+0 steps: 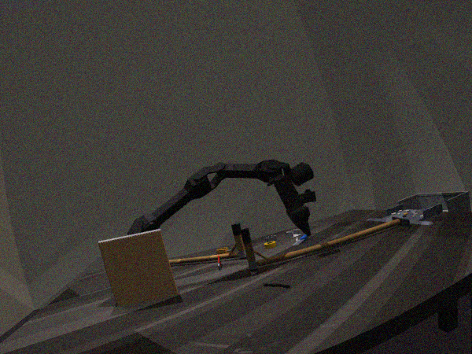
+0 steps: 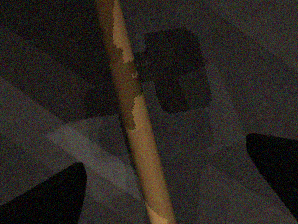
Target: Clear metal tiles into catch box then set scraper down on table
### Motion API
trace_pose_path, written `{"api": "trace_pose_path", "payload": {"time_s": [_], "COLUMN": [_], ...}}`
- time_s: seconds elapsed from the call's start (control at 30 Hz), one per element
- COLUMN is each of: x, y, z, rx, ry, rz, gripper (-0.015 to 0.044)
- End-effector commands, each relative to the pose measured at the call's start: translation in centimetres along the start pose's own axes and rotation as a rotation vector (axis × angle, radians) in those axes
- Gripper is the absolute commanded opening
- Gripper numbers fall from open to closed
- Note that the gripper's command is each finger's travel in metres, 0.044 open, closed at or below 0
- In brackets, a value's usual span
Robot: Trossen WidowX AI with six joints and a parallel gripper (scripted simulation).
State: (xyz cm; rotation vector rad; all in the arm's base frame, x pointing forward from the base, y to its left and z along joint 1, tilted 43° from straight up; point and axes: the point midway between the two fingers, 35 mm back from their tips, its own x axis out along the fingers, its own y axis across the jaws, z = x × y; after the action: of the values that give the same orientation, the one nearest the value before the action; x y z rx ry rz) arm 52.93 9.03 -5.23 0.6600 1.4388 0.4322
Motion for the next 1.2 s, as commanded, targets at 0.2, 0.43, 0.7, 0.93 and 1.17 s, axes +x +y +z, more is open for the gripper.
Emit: {"api": "trace_pose_path", "payload": {"time_s": [0.2, 0.43, 0.7, 0.93, 1.17], "x": [-2.4, -3.9, -5.6, -6.9, -8.2], "y": [0.3, 0.4, 0.6, 0.7, 0.7], "z": [-0.3, -0.8, -1.6, -2.4, -3.3], "rx": [-0.008, -0.012, -0.016, -0.020, -0.024], "ry": [-0.036, -0.059, -0.084, -0.107, -0.129], "rz": [0.006, 0.011, 0.016, 0.019, 0.022], "gripper": [0.0440, 0.0440, 0.0440, 0.0440, 0.0440]}}
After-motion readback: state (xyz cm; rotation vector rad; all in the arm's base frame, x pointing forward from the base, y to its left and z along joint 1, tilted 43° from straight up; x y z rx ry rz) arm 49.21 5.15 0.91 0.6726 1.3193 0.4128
